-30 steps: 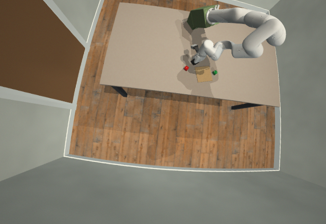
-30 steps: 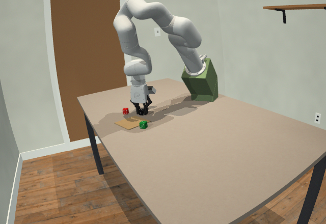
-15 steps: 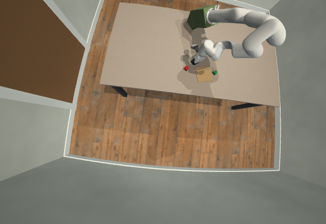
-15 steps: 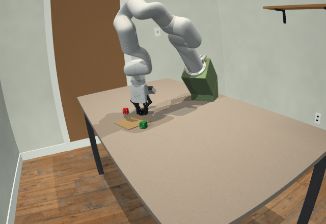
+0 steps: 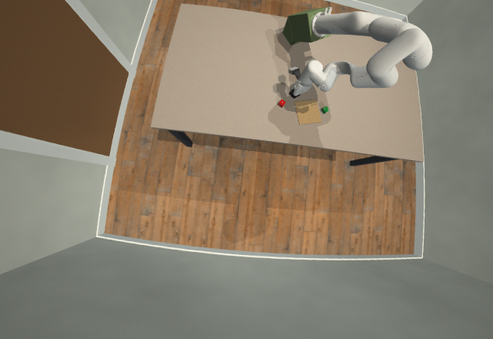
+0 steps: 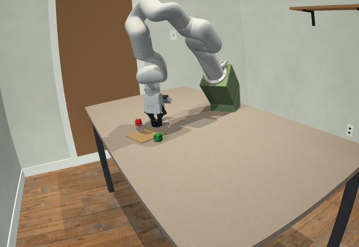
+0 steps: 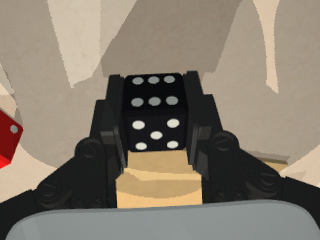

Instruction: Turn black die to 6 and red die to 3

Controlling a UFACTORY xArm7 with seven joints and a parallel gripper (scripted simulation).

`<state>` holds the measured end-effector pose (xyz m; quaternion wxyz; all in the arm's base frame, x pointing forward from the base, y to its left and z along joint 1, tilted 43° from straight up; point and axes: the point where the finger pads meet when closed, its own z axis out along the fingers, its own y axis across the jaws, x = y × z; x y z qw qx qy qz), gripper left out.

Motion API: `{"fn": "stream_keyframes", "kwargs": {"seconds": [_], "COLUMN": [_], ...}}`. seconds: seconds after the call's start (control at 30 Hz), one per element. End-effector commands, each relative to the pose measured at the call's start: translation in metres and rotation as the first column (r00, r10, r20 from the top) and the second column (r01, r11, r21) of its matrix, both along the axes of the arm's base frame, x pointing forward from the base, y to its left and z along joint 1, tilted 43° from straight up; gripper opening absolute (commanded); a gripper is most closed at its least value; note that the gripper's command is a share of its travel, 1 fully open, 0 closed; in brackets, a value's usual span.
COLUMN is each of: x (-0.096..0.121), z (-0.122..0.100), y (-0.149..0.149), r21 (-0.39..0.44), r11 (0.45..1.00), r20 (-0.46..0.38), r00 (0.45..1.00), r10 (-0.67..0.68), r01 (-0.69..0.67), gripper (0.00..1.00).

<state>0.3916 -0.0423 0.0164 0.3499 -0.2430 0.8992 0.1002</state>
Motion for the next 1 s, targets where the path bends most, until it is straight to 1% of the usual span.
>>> {"fn": "stream_keyframes", "kwargs": {"seconds": [0.0, 0.77, 0.97], "x": [0.0001, 0.0001, -0.0022], "z": [0.0004, 0.0004, 0.0034], "y": [-0.0009, -0.0009, -0.0023], "r21": [-0.001, -0.001, -0.001], "r11": [1.000, 1.000, 1.000], "r20": [0.001, 0.001, 0.001], "r00": [1.000, 1.000, 1.000], "r10": [-0.002, -0.002, -0.002], "r01": [0.002, 0.002, 0.002], "gripper": [0.27, 0.27, 0.27]}}
